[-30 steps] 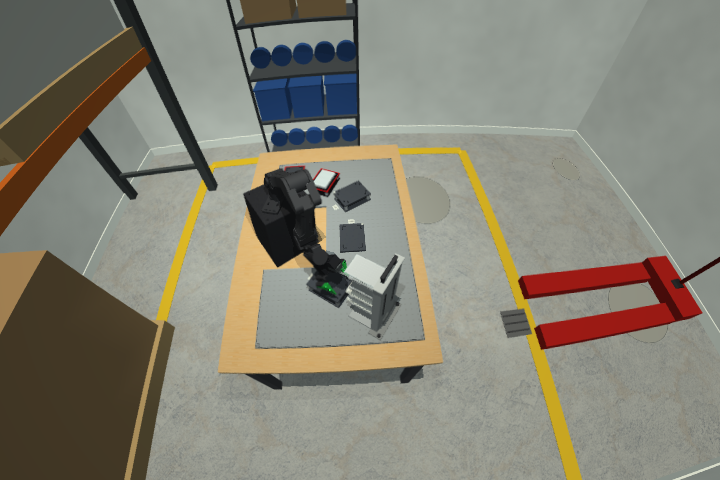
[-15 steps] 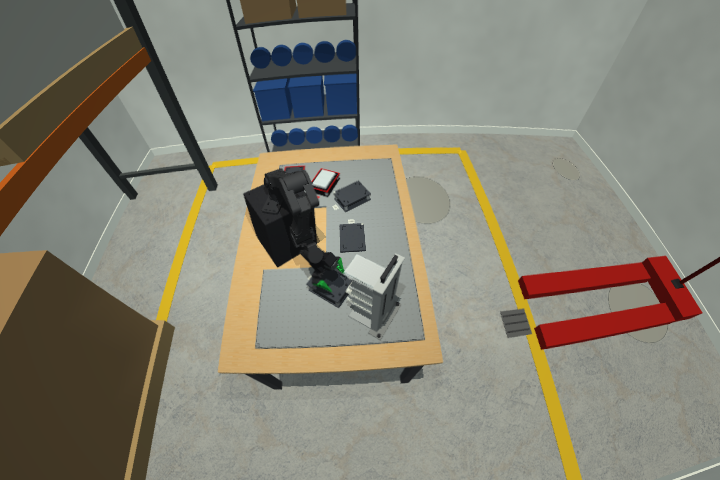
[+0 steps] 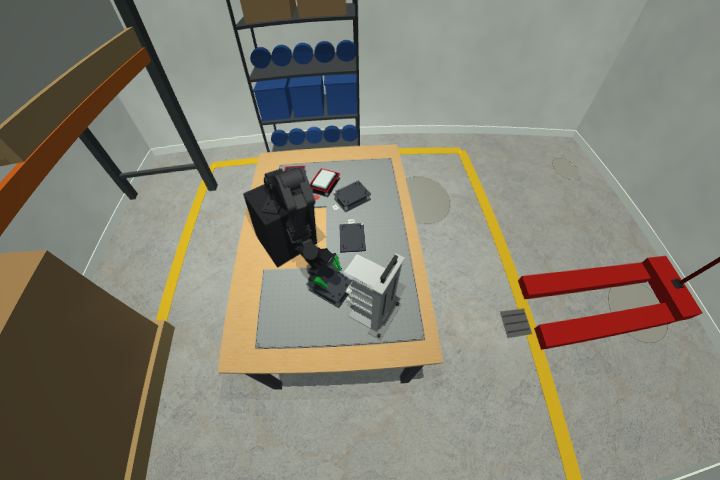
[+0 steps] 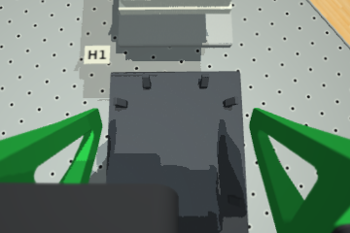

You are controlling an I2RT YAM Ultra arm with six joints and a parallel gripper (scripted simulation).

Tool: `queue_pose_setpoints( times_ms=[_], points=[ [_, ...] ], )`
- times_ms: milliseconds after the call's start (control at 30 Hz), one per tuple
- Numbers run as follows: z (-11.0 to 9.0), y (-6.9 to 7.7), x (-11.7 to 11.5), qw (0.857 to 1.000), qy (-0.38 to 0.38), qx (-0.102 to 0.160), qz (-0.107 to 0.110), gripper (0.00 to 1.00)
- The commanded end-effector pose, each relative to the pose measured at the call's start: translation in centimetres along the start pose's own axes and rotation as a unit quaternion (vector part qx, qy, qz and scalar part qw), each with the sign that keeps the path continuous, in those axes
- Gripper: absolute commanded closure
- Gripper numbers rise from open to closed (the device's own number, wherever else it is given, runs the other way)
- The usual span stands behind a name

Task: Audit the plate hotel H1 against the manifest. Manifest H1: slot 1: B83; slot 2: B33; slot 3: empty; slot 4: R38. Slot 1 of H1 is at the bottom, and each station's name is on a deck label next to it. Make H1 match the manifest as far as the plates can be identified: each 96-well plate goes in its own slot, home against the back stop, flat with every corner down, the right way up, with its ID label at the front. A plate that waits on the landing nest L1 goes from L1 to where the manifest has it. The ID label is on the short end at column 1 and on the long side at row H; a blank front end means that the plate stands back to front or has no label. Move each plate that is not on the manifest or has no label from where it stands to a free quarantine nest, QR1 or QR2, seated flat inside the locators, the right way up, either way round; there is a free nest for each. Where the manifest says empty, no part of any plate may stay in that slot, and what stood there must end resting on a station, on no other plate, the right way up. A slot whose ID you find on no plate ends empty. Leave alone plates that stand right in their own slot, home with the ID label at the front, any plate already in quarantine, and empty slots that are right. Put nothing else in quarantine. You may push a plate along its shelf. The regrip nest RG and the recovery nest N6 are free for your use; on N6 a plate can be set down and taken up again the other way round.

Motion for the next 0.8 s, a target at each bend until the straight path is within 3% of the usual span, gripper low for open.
queue_pose_setpoints(
  times_ms=[0,767],
  points=[
    [0.8,1.1,-0.4,1.000,0.006,-0.016,-0.003,0.00],
    [0.0,4.2,-0.2,1.000,0.006,-0.016,-0.003,0.00]
  ],
)
Point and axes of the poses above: the point where the finger pads meet when closed, its own y axis back along the fingers, its own x axis across the jaws, z = x × y, the point moved 1 cm from there along y, back along the fingers, and after that the axes turned 4 degrees about y, right-handed, at the moved point
